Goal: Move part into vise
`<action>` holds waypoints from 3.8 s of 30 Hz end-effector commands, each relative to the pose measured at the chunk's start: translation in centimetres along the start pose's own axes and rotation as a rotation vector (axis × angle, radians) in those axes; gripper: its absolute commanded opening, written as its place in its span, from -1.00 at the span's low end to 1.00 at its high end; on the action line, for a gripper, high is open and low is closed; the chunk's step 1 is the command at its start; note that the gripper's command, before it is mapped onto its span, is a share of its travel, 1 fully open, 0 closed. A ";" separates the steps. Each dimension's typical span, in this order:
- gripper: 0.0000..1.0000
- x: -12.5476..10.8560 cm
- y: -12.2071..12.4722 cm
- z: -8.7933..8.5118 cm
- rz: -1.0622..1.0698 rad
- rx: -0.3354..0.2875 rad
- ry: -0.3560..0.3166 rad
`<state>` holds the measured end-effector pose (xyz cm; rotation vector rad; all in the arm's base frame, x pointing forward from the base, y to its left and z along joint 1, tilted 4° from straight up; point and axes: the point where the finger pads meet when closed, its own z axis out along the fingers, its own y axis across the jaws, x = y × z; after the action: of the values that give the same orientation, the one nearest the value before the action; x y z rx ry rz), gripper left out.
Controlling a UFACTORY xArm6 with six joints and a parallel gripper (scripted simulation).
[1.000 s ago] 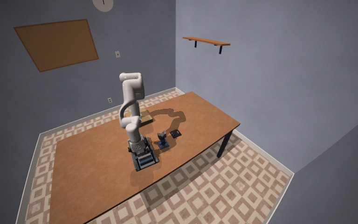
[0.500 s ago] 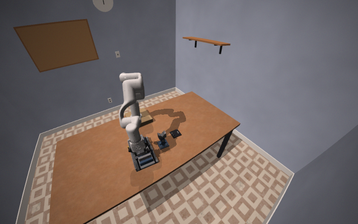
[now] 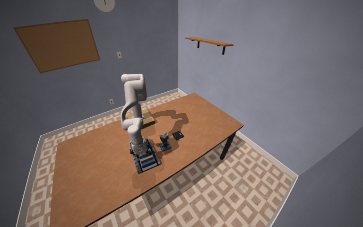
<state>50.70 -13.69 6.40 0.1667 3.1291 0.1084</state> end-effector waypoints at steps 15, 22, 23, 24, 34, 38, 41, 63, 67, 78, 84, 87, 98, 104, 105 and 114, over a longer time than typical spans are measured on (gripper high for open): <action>-1.00 -0.2 0.0 0.3 0.000 0.001 -0.005; -1.00 -0.2 0.0 0.5 0.000 0.001 -0.005; -1.00 -0.2 0.0 0.5 0.000 0.001 -0.005; -1.00 -0.2 0.0 0.5 0.000 0.001 -0.005; -1.00 -0.2 0.0 0.9 0.000 0.001 -0.005; -1.00 -0.2 0.0 1.0 0.000 0.001 -0.005; -1.00 -0.2 0.0 1.1 0.000 0.001 -0.005; -1.00 -0.2 0.0 1.6 0.000 0.001 -0.005; -1.00 -0.2 0.0 1.6 0.000 0.001 -0.005; -1.00 -0.2 0.0 1.6 0.000 0.001 -0.005; -1.00 -0.2 0.0 1.6 0.000 0.001 -0.005; -1.00 -0.2 0.0 1.6 0.000 0.001 -0.005; -1.00 -0.2 0.0 1.6 0.000 0.001 -0.005; -1.00 -0.2 0.0 1.6 0.000 0.001 -0.005; -1.00 -0.2 0.0 1.6 0.000 0.001 -0.005; -1.00 -0.3 0.0 1.6 0.000 0.001 -0.005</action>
<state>50.82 -13.58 4.60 0.1667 3.1290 0.1084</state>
